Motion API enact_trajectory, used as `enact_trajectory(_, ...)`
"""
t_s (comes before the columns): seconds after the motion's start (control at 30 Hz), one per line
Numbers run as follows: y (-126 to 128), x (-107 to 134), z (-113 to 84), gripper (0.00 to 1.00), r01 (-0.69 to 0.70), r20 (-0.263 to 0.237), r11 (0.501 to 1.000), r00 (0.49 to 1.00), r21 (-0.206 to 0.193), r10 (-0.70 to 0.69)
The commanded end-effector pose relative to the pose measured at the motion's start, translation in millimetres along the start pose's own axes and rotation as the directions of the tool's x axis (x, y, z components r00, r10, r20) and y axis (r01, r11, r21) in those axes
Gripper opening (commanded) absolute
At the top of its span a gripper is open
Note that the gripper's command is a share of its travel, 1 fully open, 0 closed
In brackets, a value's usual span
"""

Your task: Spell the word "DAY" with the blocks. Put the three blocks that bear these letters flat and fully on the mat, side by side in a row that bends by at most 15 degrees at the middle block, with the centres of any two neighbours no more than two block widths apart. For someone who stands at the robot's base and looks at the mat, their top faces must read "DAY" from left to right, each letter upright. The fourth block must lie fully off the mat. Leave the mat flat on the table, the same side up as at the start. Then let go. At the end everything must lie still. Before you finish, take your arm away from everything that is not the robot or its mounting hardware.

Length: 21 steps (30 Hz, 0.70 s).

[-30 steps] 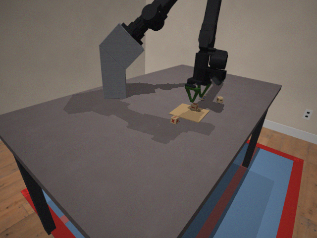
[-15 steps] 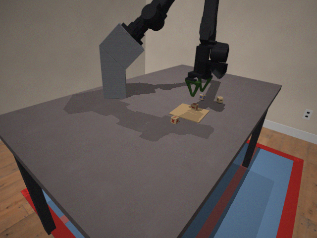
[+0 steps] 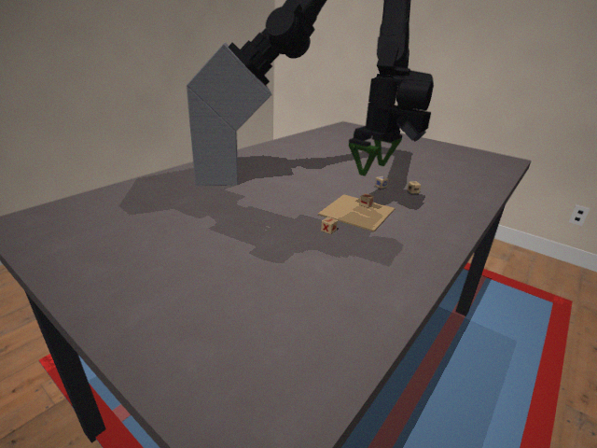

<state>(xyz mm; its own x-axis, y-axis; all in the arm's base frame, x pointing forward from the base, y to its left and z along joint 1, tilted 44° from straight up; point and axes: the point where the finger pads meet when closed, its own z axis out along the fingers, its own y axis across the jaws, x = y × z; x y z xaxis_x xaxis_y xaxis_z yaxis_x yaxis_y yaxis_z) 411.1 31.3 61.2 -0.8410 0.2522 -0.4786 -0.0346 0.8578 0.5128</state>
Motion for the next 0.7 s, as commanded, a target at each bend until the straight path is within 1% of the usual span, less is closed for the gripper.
enact_trajectory(0.0,-1.8,-4.1,-5.4,1.00,0.013,0.013,1.000,1.000,0.003,-0.013)
enact_trajectory(0.3,-0.1,-4.0,-5.1,1.00,0.018,0.012,1.000,1.000,0.001,-0.018)
enact_trajectory(0.33,8.9,-3.7,-4.3,1.00,0.048,0.011,0.999,0.999,-0.004,-0.048)
enact_trajectory(0.4,18.4,-0.9,-2.3,1.00,0.126,0.004,0.992,0.992,-0.001,-0.126)
enact_trajectory(0.43,27.2,1.0,-0.6,1.00,0.198,0.000,0.980,0.980,0.001,-0.198)
enact_trajectory(0.47,38.4,3.7,1.4,1.00,0.288,-0.004,0.958,0.958,0.002,-0.288)
enact_trajectory(0.5,52.4,5.2,3.2,1.00,0.360,-0.005,0.933,0.933,0.005,-0.360)
enact_trajectory(0.57,86.5,6.0,5.1,1.00,0.454,-0.001,0.891,0.891,0.018,-0.454)
enact_trajectory(0.6,87.9,2.9,4.7,1.00,0.504,0.002,0.864,0.864,0.018,-0.504)
enact_trajectory(0.67,118.2,14.5,5.8,1.00,0.613,0.000,0.790,0.790,0.018,-0.613)
